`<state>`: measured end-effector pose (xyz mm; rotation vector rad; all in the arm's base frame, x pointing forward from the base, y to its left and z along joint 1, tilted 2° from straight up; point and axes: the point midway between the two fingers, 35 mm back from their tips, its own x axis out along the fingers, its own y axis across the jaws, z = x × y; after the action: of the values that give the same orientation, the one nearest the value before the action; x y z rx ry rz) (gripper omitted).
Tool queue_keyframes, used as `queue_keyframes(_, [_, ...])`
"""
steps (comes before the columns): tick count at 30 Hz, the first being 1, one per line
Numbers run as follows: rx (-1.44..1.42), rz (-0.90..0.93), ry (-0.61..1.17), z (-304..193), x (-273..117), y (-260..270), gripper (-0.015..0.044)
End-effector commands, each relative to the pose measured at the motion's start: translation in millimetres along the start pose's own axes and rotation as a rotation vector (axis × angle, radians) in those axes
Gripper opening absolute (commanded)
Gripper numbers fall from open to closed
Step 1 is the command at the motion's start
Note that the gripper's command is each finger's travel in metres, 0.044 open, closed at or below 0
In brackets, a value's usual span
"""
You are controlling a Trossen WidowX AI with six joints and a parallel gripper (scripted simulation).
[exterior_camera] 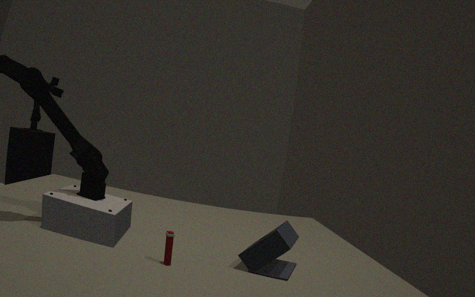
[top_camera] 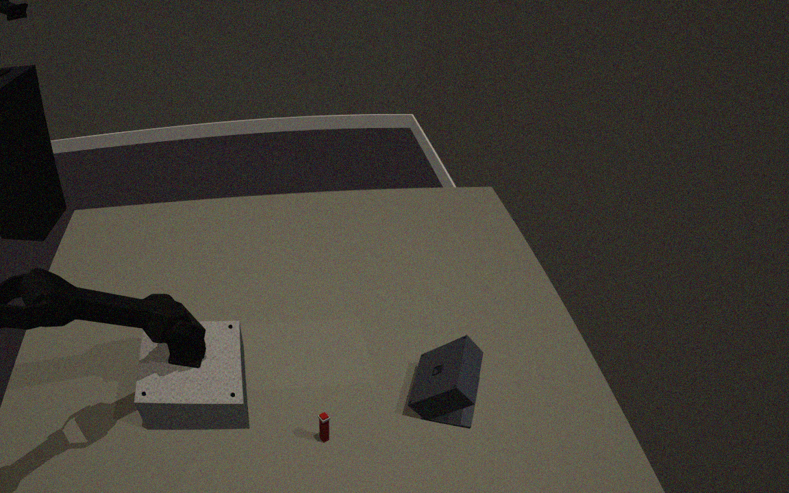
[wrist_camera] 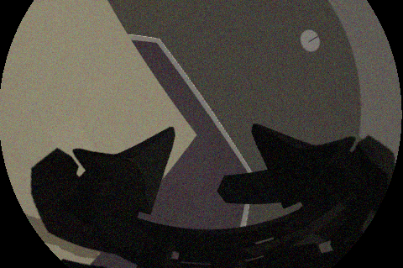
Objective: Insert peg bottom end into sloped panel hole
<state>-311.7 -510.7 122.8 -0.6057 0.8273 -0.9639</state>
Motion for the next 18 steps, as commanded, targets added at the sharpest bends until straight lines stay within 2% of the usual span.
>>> queue_keyframes(1, [0.004,0.002,0.0,1,1,0,0.0426])
queue_keyframes(2, [0.016,0.006,-0.002,3,3,1,0.044])
queue_keyframes(18, [0.384,0.17,-0.011,87,67,40,0.044])
